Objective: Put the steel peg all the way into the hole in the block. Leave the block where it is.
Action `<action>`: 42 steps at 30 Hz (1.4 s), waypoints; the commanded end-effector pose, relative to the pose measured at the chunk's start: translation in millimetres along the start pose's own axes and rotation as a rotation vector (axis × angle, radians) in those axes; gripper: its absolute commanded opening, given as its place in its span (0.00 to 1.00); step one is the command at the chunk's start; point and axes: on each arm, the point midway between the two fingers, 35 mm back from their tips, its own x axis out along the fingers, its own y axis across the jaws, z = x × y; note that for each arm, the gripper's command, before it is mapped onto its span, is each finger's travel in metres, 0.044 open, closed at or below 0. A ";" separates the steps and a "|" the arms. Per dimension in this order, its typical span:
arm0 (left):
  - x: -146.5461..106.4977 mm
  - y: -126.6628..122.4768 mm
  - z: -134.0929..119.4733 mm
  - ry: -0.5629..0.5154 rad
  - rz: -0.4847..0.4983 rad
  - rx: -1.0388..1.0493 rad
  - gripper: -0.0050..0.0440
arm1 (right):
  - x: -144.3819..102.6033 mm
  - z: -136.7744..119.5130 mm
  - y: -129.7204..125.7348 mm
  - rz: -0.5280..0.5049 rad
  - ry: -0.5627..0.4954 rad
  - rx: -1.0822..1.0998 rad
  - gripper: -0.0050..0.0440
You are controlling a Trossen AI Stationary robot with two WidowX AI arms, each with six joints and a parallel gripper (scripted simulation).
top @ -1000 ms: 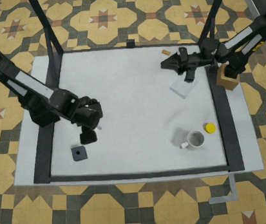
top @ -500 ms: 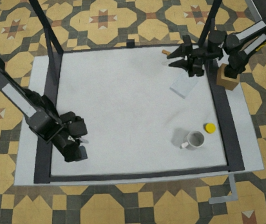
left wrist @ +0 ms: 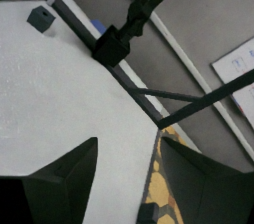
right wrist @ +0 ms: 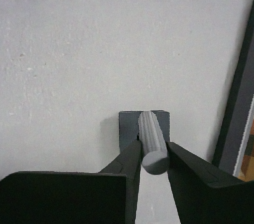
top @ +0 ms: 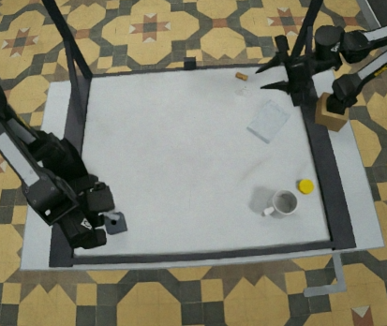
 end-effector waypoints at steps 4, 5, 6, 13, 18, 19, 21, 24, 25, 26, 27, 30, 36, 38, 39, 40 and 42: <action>-34.5 -21.1 10.3 0.012 0.061 0.343 0.51 | 2.7 -3.9 -1.8 0.003 -0.005 -0.002 0.00; -38.9 -22.3 10.2 0.017 0.071 0.391 0.51 | 4.7 -4.4 -1.8 0.002 -0.004 -0.002 0.00; -42.4 -22.2 9.0 0.028 0.084 0.438 0.51 | 6.7 -4.7 -1.7 0.003 -0.004 -0.001 0.00; -55.3 -21.6 4.5 0.079 0.134 0.614 0.51 | -6.6 2.3 -9.2 -0.043 -0.024 -0.013 0.00; -67.2 -26.9 6.7 0.075 0.146 0.748 0.51 | -8.9 2.4 -8.2 -0.030 -0.007 -0.008 0.00; -66.4 -26.5 6.3 0.082 0.150 0.760 0.51 | -4.2 1.4 -7.2 -0.013 0.015 -0.002 0.00; -66.2 -26.5 6.1 0.086 0.153 0.771 0.51 | -2.2 0.9 -7.1 -0.007 0.056 0.000 0.00; -67.3 -27.8 7.1 0.083 0.152 0.778 0.51 | 0.7 0.3 -6.9 -0.004 0.149 0.001 0.00; -65.4 -27.5 7.2 0.087 0.155 0.778 0.51 | 1.9 0.1 -6.9 -0.004 0.187 0.001 0.00; -65.4 -27.5 7.2 0.087 0.155 0.778 0.51 | 1.9 0.1 -6.9 -0.004 0.187 0.001 0.00; -65.4 -27.5 7.2 0.087 0.155 0.778 0.51 | 1.9 0.1 -6.9 -0.004 0.187 0.001 0.00; -59.7 -31.7 16.9 0.079 0.162 0.769 0.51 | 3.2 0.0 -7.1 -0.005 0.231 -0.001 0.00; -28.8 -48.4 54.5 0.062 0.192 0.751 0.51 | 1.0 0.6 -7.4 -0.010 0.246 -0.002 0.00; -10.5 -53.2 73.2 0.054 0.210 0.742 0.51 | -2.2 1.2 -8.0 -0.018 0.243 -0.004 0.00; -0.4 -54.7 82.4 0.050 0.219 0.737 0.51 | -2.8 1.2 -8.1 -0.019 0.243 -0.004 0.00; 9.7 -55.7 91.6 0.046 0.228 0.732 0.51 | -3.3 1.2 -8.2 -0.020 0.243 -0.004 0.00; 26.6 -57.4 109.2 0.032 0.241 0.723 0.51 | -3.7 1.5 -8.1 -0.020 0.241 -0.004 0.00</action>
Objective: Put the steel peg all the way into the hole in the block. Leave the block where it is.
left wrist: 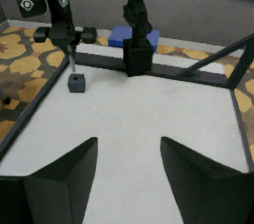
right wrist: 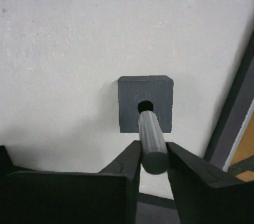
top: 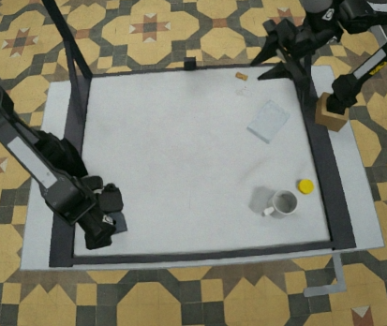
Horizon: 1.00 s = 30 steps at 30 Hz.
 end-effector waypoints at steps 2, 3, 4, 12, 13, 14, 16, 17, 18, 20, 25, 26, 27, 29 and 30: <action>25.3 10.4 38.1 -0.018 0.024 -0.015 0.51 | -10.5 3.5 -5.5 -0.032 -0.015 0.000 0.00; 34.6 14.4 43.8 -0.015 0.033 -0.021 0.51 | -9.9 3.2 -4.8 -0.030 -0.014 0.000 0.00; 44.3 18.3 49.9 -0.015 0.040 -0.024 0.51 | -10.0 3.2 -4.8 -0.030 -0.014 0.000 0.00; 126.5 61.2 87.8 -0.028 0.105 -0.059 0.51 | -10.7 3.5 -5.4 -0.033 -0.015 0.000 0.00; 137.3 67.3 89.1 -0.026 0.113 -0.064 0.51 | -10.8 3.5 -5.4 -0.033 -0.015 0.000 0.00; 148.3 73.2 89.6 -0.023 0.120 -0.068 0.51 | -10.8 3.5 -5.4 -0.033 -0.015 0.000 0.00; 170.1 85.9 89.3 -0.018 0.135 -0.077 0.51 | -10.7 3.4 -5.3 -0.032 -0.015 0.000 0.00; 179.2 91.0 89.7 -0.018 0.141 -0.080 0.51 | -10.6 3.4 -5.2 -0.032 -0.015 0.000 0.00; 179.2 91.0 89.7 -0.018 0.141 -0.080 0.51 | -10.6 3.4 -5.2 -0.032 -0.015 0.000 0.00; 187.9 96.5 90.9 -0.021 0.147 -0.084 0.51 | -10.7 3.4 -5.3 -0.032 -0.015 0.000 0.00; 208.6 110.2 90.9 -0.024 0.162 -0.092 0.51 | -6.7 1.8 -2.8 -0.019 -0.009 0.000 0.00; 209.7 111.0 90.8 -0.024 0.163 -0.092 0.51 | -6.7 1.8 -2.8 -0.019 -0.009 0.000 0.00; 210.6 111.6 90.7 -0.024 0.163 -0.092 0.51 | -6.7 1.8 -2.8 -0.019 -0.009 0.000 0.00; 210.7 111.2 90.8 -0.024 0.163 -0.092 0.51 | -6.7 1.8 -2.8 -0.019 -0.009 0.000 0.00; 210.8 110.1 90.9 -0.024 0.161 -0.091 0.51 | -6.7 1.8 -2.8 -0.019 -0.009 0.000 0.00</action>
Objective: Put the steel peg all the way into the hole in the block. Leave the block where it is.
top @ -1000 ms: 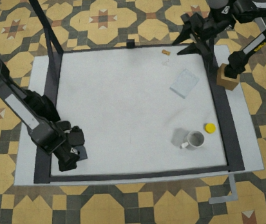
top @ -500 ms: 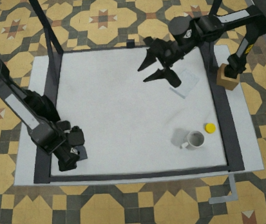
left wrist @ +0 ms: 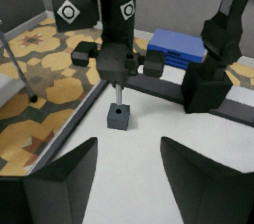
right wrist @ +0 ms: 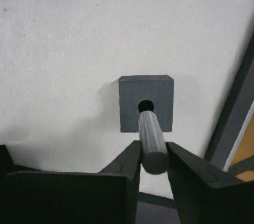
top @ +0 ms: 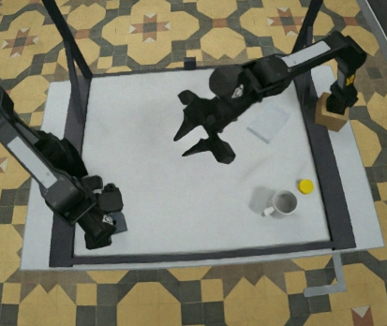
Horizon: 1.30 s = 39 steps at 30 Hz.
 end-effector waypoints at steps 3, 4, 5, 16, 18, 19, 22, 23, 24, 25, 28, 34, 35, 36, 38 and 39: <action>-5.8 -0.7 16.4 -0.035 -0.003 0.002 0.51 | 1.4 1.5 -1.1 -0.006 -0.002 0.000 0.00; -5.8 -0.6 16.4 -0.035 -0.003 0.002 0.51 | 5.6 1.0 -0.5 -0.004 -0.001 0.000 0.00; -5.8 -0.6 16.4 -0.035 -0.003 0.002 0.51 | 5.6 1.0 -0.5 -0.004 -0.001 0.000 0.00; -11.1 -0.4 17.7 -0.039 -0.002 0.001 0.51 | 17.8 2.9 -4.7 -0.023 -0.012 -0.001 0.00; -11.1 -0.4 17.7 -0.039 -0.002 0.001 0.51 | 17.8 2.9 -4.7 -0.023 -0.012 -0.001 0.00; -11.1 -0.4 17.7 -0.039 -0.002 0.001 0.51 | 17.8 2.5 -4.4 -0.021 -0.011 0.000 0.00; -11.1 -0.4 17.7 -0.039 -0.002 0.001 0.51 | 17.8 2.5 -4.4 -0.021 -0.011 0.000 0.00; -11.1 -0.4 17.7 -0.039 -0.002 0.001 0.51 | 17.8 2.5 -4.4 -0.021 -0.011 0.000 0.00; -11.1 -0.4 17.7 -0.039 -0.002 0.001 0.51 | 17.8 2.5 -4.4 -0.021 -0.011 0.000 0.00; -11.1 -0.4 17.7 -0.039 -0.002 0.001 0.51 | 17.8 2.5 -4.4 -0.021 -0.011 0.000 0.00; -11.1 -0.4 17.7 -0.039 -0.002 0.001 0.51 | 17.8 2.5 -4.4 -0.021 -0.011 0.000 0.00; -11.1 -0.4 17.7 -0.039 -0.002 0.001 0.51 | 19.0 2.2 -4.1 -0.021 -0.010 0.000 0.00; -11.1 -0.4 17.7 -0.039 -0.002 0.001 0.51 | 20.9 1.1 -2.4 -0.015 -0.007 -0.001 0.00; -11.1 -0.4 17.7 -0.039 -0.002 0.001 0.51 | 21.9 0.6 -1.5 -0.012 -0.005 -0.001 0.00; -11.1 -0.4 17.7 -0.039 -0.002 0.001 0.51 | 22.4 0.3 -1.2 -0.013 -0.006 -0.001 0.00; -11.1 -0.4 17.7 -0.039 -0.002 0.001 0.51 | 22.4 0.3 -1.2 -0.013 -0.006 -0.001 0.00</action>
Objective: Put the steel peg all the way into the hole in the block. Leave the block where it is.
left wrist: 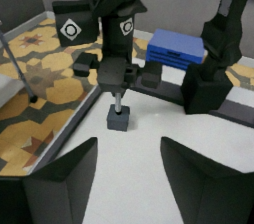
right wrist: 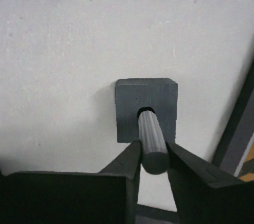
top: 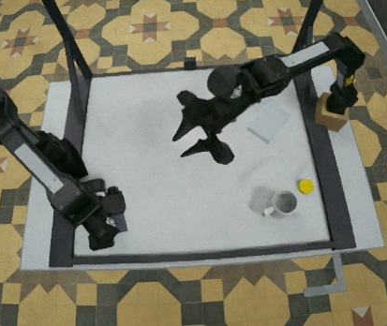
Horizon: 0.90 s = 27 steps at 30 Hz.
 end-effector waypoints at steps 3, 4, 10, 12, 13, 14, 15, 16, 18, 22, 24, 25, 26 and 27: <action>-13.5 -0.3 15.3 -0.039 -0.001 0.001 0.51 | 0.1 1.0 -2.4 -0.008 -0.003 -0.001 0.00; -13.5 -0.3 15.3 -0.039 -0.001 0.001 0.51 | 1.4 0.4 -1.3 -0.005 -0.001 -0.001 0.00; -13.5 -0.3 15.3 -0.039 -0.001 0.001 0.51 | 6.6 -0.7 -0.1 -0.001 0.001 -0.001 0.00; -13.5 -0.3 15.3 -0.039 -0.001 0.001 0.51 | 8.4 -0.7 -0.3 -0.001 0.001 -0.001 0.00; -13.5 -0.3 15.3 -0.039 -0.001 0.001 0.51 | 9.4 -0.7 -0.4 -0.001 0.001 -0.001 0.00; -13.5 -0.3 15.3 -0.039 -0.001 0.001 0.51 | 10.4 -0.7 -0.5 -0.001 0.001 -0.001 0.00; -13.5 -0.3 15.3 -0.039 -0.001 0.001 0.51 | 11.5 -0.7 -0.5 -0.001 0.001 -0.001 0.00; -13.5 -0.3 15.3 -0.039 -0.001 0.001 0.51 | 12.6 -0.8 -0.6 -0.001 0.001 -0.001 0.00; -13.5 -0.3 15.3 -0.039 -0.001 0.001 0.51 | 12.6 -0.8 -0.6 -0.001 0.001 -0.001 0.00; -13.5 -0.3 15.3 -0.039 -0.001 0.001 0.51 | 17.6 -1.0 -0.5 -0.001 0.001 -0.001 0.00; -13.5 -0.3 15.3 -0.039 -0.001 0.001 0.51 | 20.3 -1.1 -0.4 -0.001 0.001 -0.001 0.00; -13.5 -0.3 15.3 -0.039 -0.001 0.001 0.51 | 21.7 -1.1 -0.5 -0.001 0.001 0.000 0.00; -13.5 -0.3 15.3 -0.039 -0.001 0.001 0.51 | 23.1 -1.0 -0.6 -0.001 0.001 0.000 0.00; -13.5 -0.3 15.3 -0.039 -0.001 0.001 0.51 | 24.6 -1.0 -0.6 -0.001 0.001 0.000 0.00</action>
